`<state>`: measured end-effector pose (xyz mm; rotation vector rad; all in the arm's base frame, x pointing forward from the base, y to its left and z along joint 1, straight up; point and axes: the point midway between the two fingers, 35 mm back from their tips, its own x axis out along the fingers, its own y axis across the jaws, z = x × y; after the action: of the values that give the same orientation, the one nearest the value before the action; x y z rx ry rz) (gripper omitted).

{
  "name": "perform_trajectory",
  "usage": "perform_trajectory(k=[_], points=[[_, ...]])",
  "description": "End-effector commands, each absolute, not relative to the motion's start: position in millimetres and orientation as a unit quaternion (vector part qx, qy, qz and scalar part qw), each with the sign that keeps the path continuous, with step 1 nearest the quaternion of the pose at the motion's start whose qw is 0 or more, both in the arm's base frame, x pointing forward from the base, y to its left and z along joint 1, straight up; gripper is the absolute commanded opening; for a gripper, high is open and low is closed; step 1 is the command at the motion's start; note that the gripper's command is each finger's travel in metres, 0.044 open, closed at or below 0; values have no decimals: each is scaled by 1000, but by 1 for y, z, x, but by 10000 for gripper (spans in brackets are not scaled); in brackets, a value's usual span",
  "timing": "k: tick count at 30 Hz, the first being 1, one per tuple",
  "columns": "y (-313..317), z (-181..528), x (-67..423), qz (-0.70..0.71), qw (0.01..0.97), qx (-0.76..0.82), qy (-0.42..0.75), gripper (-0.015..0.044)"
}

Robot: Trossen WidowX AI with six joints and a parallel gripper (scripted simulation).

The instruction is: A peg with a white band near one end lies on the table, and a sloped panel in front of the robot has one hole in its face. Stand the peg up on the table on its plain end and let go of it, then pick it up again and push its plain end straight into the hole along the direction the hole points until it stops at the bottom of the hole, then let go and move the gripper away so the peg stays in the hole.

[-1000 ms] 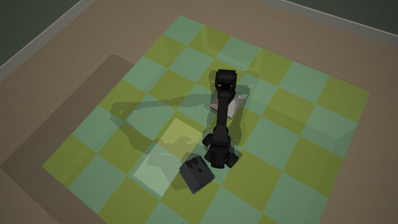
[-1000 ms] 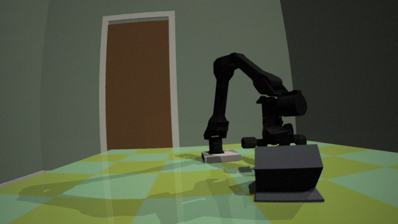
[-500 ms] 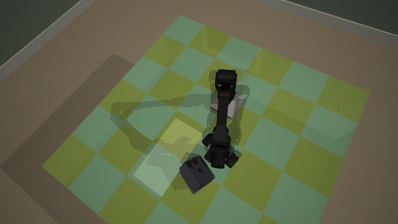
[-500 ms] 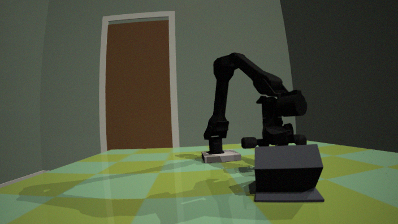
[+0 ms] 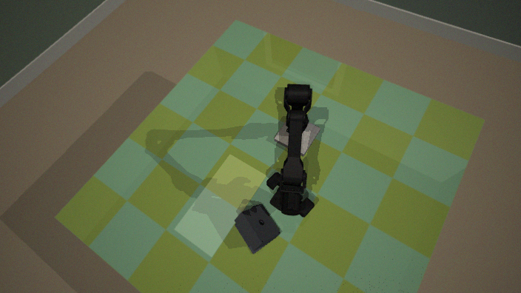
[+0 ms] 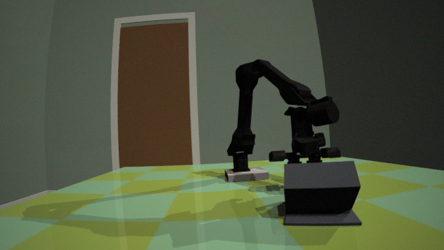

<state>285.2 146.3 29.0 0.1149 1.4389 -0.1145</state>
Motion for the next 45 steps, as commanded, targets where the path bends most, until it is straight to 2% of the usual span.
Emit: perform_trajectory(k=[1, 45], points=[[146, 32, 284, -55, 762, 52, 643, 50], [150, 51, 262, -65, 869, 42, 488, 50]])
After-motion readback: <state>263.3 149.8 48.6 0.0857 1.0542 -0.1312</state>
